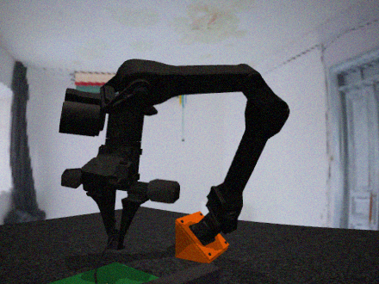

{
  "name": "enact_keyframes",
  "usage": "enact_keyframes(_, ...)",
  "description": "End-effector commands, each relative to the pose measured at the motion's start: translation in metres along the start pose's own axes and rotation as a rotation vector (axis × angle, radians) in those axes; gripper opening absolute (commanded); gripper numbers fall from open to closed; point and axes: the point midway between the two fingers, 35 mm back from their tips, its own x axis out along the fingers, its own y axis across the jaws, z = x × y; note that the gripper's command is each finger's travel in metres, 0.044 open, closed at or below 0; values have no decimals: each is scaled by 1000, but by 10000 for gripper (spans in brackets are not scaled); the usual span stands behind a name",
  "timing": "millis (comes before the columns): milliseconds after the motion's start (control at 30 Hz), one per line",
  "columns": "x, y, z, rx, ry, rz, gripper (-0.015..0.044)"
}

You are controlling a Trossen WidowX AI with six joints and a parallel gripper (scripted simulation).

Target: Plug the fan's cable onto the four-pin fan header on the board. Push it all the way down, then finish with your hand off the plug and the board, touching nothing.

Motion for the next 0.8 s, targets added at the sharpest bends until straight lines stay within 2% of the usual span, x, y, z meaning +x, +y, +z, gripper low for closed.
enact_keyframes(0,-2,5,4,124,-5,11,0)
enact_keyframes(767,-6,32,16,890,28,90,0)
